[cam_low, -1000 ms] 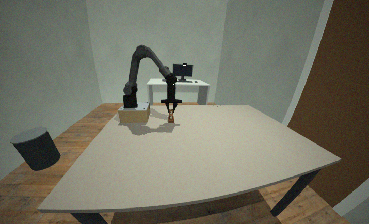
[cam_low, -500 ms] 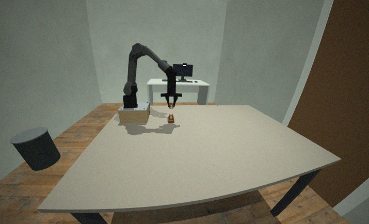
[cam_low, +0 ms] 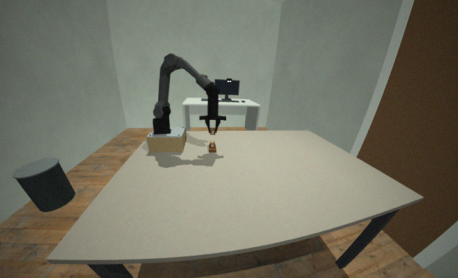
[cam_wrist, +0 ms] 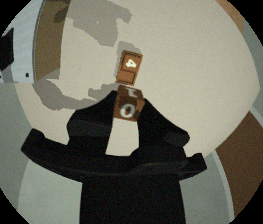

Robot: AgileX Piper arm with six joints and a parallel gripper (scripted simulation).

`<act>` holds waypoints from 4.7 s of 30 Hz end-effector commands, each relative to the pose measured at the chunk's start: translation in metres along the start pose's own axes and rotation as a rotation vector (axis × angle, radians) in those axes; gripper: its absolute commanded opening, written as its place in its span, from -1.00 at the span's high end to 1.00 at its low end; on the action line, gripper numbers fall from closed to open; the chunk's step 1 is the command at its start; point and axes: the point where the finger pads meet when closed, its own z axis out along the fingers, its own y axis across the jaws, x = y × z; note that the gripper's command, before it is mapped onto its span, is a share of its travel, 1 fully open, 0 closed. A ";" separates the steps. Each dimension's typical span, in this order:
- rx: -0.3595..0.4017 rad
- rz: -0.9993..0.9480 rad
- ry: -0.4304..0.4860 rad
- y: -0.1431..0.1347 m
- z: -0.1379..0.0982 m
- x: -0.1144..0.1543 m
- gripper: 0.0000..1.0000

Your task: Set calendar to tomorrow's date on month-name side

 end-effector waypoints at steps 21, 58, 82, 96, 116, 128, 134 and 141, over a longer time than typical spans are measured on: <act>0.002 0.936 0.002 0.000 0.000 0.000 0.29; 0.004 2.864 -0.002 -0.001 -0.001 0.001 0.29; 0.003 3.095 -0.002 -0.001 -0.001 0.001 0.29; -0.001 3.095 0.004 0.000 0.010 0.000 0.29; -0.001 3.095 0.004 0.000 0.081 0.001 0.29; 0.001 3.096 0.001 -0.001 0.090 0.001 0.29; 0.001 3.096 0.001 -0.001 0.090 0.001 0.29; 0.001 3.096 0.001 -0.001 0.090 0.001 0.29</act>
